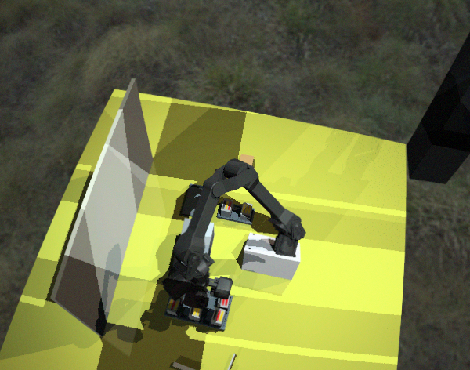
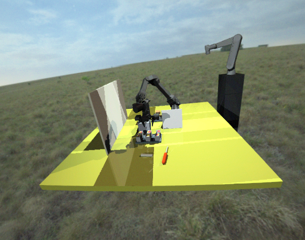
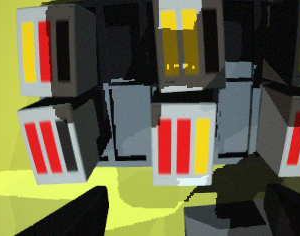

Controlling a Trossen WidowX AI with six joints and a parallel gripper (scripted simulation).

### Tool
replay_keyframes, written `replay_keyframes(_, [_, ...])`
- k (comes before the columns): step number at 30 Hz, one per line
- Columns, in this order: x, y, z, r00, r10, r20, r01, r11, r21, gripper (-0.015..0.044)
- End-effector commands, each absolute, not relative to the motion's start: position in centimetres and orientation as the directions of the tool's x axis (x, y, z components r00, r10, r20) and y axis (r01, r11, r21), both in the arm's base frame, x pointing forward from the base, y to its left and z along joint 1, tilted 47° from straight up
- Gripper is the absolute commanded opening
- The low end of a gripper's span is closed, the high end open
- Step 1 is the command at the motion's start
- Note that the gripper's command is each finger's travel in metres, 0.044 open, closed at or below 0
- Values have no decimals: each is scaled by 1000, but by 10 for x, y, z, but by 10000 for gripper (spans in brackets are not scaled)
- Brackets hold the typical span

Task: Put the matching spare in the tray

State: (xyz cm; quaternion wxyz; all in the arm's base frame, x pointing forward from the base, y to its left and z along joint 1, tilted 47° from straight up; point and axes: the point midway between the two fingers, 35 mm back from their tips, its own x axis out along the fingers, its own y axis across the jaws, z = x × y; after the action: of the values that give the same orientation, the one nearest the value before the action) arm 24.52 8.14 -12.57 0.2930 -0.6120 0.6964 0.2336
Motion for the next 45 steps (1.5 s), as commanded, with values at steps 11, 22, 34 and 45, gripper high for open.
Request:
replay_keyframes(11, [246,66,-141,-75,-716,-694,-990,137,-34,300])
replay_keyframes(22, [245,53,-154,-75,-717,-693,-990,137,-34,300])
replay_keyframes(34, [243,39,-168,-75,-718,-692,-990,137,-34,300])
replay_keyframes(45, [241,26,-180,-76,-720,-690,-990,137,-35,300])
